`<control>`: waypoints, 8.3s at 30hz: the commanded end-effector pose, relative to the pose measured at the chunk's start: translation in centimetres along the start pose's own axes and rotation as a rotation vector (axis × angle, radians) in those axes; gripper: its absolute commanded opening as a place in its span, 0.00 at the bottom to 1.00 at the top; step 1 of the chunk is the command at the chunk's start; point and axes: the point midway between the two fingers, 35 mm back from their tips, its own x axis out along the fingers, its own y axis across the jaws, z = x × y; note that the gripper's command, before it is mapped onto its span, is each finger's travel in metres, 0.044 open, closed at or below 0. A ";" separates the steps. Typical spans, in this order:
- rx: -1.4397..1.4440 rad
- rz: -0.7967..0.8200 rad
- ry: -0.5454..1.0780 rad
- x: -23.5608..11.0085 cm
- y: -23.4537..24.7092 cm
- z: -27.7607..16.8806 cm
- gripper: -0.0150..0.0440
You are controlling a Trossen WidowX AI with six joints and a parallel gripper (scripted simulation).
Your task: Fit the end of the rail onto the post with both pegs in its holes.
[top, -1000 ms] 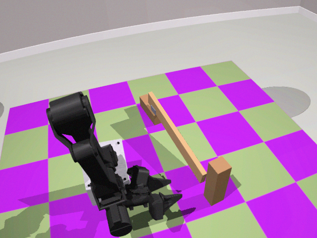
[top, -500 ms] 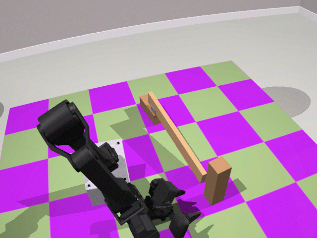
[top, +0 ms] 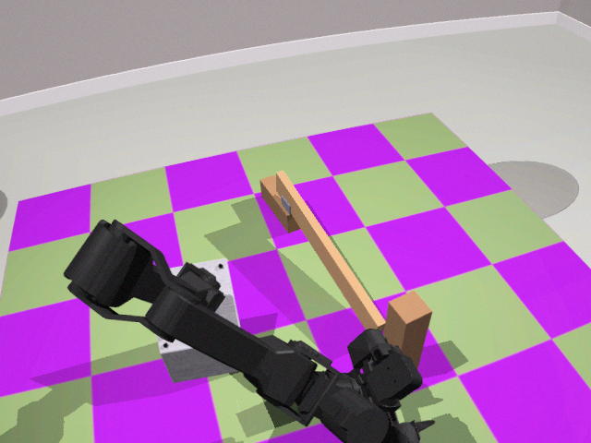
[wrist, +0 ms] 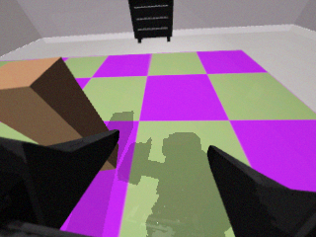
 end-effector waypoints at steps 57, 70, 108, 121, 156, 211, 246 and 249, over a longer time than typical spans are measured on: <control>-1.701 0.854 0.813 3.8 24.5 -3.5 1.00; -1.700 0.855 0.812 5.0 24.3 -5.2 1.00; -1.702 0.853 0.816 7.1 23.7 -9.0 0.64; -1.702 0.853 0.816 7.1 23.7 -9.0 0.30; -1.702 0.853 0.815 6.6 23.9 -7.9 0.25; -1.701 0.853 0.814 5.4 24.3 -5.4 0.25; -1.701 0.853 0.814 4.5 24.6 -3.9 0.25; -1.701 0.853 0.814 4.5 24.6 -4.0 0.25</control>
